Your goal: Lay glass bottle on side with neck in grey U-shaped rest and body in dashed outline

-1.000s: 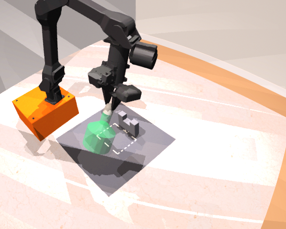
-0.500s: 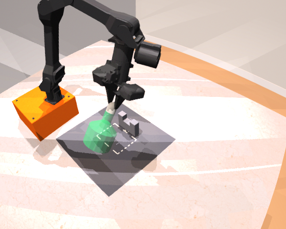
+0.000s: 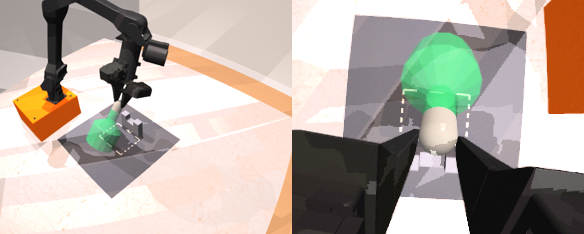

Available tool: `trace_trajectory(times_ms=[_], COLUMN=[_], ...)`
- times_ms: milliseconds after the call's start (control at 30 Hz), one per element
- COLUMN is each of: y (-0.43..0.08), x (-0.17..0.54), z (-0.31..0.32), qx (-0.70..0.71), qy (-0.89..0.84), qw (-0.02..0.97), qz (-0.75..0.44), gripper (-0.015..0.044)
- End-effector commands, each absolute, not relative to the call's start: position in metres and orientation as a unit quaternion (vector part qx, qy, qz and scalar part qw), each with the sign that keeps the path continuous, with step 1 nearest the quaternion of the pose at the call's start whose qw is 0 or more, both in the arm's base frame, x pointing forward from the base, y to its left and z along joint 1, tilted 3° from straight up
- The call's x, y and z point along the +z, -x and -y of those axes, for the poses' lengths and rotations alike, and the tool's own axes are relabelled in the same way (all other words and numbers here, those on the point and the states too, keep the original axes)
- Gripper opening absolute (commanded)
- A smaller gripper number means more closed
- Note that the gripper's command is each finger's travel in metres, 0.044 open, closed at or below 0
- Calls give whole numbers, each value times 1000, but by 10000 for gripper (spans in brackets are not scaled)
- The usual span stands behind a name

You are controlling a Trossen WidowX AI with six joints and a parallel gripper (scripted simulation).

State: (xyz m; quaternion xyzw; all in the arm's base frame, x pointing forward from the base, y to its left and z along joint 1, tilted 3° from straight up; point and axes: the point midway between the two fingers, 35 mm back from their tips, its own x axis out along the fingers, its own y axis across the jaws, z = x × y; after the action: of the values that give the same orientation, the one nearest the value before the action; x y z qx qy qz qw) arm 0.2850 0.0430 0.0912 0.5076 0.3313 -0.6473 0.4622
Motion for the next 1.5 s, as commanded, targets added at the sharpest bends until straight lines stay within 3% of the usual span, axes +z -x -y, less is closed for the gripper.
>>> trace_trajectory(times_ms=[0, 1467], y=[-288, -298], x=[87, 63], z=[-51, -91], qx=[-646, -651], qy=[-509, -500], qw=[461, 476], qz=[-334, -316], gripper=[126, 126])
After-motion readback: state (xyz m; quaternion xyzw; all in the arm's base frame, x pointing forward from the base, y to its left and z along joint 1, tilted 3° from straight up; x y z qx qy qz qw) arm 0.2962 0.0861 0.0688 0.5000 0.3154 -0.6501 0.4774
